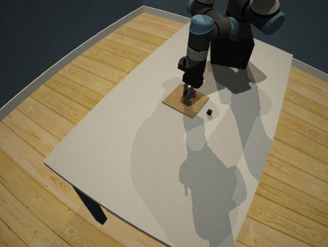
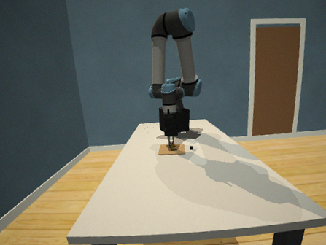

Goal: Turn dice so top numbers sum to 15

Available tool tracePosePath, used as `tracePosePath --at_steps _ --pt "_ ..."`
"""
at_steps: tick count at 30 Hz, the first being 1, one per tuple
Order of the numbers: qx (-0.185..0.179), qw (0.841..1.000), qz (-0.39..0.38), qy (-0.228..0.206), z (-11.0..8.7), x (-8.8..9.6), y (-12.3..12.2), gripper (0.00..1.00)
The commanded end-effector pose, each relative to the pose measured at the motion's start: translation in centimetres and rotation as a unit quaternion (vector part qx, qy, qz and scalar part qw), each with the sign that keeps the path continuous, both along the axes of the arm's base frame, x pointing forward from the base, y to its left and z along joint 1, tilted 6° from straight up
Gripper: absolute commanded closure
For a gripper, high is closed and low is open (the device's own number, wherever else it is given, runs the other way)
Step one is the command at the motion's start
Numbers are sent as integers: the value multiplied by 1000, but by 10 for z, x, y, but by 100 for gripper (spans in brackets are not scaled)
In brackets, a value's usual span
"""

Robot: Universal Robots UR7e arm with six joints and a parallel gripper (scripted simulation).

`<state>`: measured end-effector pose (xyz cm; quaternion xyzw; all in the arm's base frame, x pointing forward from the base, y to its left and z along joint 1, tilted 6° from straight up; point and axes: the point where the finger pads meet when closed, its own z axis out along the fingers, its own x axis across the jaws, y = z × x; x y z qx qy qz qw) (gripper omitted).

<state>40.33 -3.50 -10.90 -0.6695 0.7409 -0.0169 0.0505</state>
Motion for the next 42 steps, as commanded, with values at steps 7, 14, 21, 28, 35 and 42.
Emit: tracePosePath --at_steps 7,14,21,28,35,42 --pt "-1 1000 1 -1 0 1 0 66" --pt "-1 1000 1 -1 -2 1 0 66" --pt "-1 1000 1 -1 -4 1 0 66" --pt "-1 1000 1 -1 -4 1 0 66" --pt "-1 1000 1 -1 -4 1 0 66" --pt "-1 1000 1 -1 -4 1 0 66"
